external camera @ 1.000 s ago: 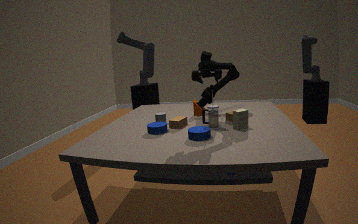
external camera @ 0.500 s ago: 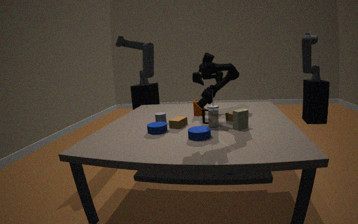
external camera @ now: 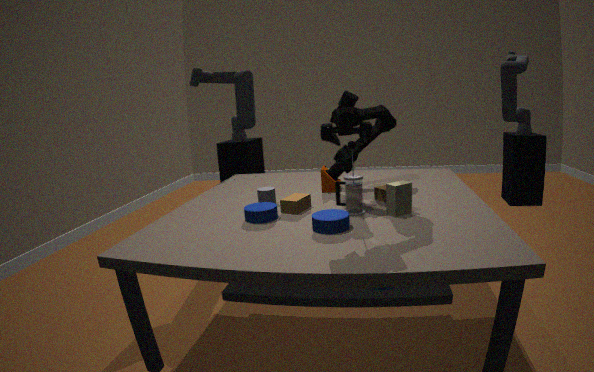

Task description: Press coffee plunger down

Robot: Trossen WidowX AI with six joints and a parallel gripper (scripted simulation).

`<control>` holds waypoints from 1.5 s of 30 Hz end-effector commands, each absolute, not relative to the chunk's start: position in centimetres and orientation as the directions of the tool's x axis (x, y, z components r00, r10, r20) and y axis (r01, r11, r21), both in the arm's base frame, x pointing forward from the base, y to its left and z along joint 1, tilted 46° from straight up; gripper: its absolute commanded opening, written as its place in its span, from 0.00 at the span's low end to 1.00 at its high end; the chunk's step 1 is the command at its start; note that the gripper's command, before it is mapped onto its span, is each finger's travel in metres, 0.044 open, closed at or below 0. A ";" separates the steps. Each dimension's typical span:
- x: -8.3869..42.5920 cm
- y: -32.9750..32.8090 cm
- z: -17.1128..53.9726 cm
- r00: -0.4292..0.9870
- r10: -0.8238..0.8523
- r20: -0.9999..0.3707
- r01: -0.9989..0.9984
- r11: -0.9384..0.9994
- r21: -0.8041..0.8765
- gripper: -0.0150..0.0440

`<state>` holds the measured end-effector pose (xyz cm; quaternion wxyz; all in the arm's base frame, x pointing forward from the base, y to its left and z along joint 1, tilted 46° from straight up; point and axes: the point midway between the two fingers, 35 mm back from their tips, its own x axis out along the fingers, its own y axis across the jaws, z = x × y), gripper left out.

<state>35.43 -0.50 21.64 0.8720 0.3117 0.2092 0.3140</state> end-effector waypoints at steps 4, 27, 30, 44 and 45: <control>35.6 -0.4 21.4 0.716 0.676 -0.171 -0.411 0.607 0.680 0.78; 35.6 0.1 20.9 0.716 0.676 -0.172 -0.411 0.608 0.680 0.45; 35.6 0.4 20.5 0.716 0.676 -0.173 -0.410 0.608 0.679 0.45; 35.7 2.0 18.8 0.715 0.676 -0.176 -0.410 0.610 0.678 0.45; 35.7 2.1 18.7 0.715 0.676 -0.176 -0.410 0.610 0.678 0.45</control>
